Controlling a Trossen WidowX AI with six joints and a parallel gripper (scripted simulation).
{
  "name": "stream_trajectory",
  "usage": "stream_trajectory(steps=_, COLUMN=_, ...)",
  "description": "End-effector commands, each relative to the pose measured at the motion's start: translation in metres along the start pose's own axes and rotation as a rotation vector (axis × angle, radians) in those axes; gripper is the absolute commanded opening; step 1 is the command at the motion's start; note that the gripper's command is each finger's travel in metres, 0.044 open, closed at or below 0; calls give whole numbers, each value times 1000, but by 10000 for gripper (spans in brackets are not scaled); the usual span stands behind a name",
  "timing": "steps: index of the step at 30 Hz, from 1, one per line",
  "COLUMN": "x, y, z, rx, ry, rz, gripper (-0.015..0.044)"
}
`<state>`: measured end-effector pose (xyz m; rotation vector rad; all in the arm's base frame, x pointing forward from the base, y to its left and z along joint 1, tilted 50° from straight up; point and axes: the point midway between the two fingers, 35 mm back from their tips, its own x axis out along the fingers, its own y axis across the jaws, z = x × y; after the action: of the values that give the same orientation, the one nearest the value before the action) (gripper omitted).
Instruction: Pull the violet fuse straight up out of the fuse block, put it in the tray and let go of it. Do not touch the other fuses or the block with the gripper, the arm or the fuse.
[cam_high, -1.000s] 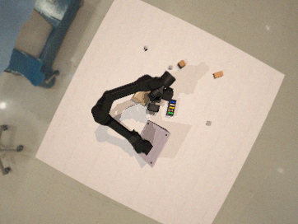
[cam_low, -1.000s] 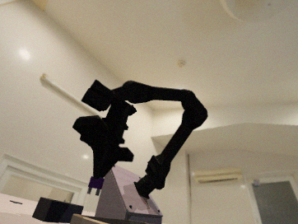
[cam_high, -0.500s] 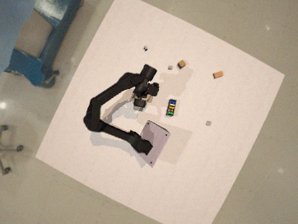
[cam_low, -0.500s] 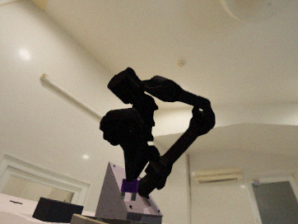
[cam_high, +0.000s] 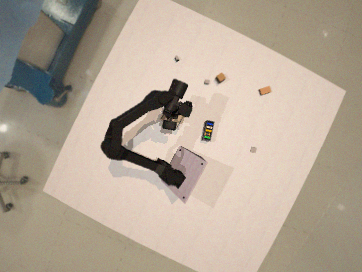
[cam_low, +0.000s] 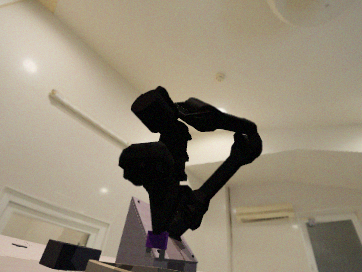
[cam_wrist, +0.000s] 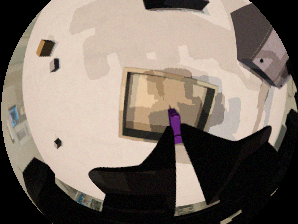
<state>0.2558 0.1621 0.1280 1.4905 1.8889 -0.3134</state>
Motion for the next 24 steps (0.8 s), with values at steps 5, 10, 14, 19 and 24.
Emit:
stream_trajectory(steps=5, x=13, y=0, z=0, rx=5, ry=3, rz=2, gripper=0)
stream_trajectory(steps=10, x=19, y=0, z=-1, rx=5, ry=4, rz=3, gripper=0)
stream_trajectory(steps=14, x=17, y=-1, z=-1, rx=-1, ry=4, rz=1, gripper=79)
stream_trajectory(steps=19, x=17, y=-1, z=-1, rx=-1, ry=4, rz=1, gripper=210)
stream_trajectory(steps=24, x=15, y=0, z=-1, rx=0, ry=4, rz=1, gripper=330)
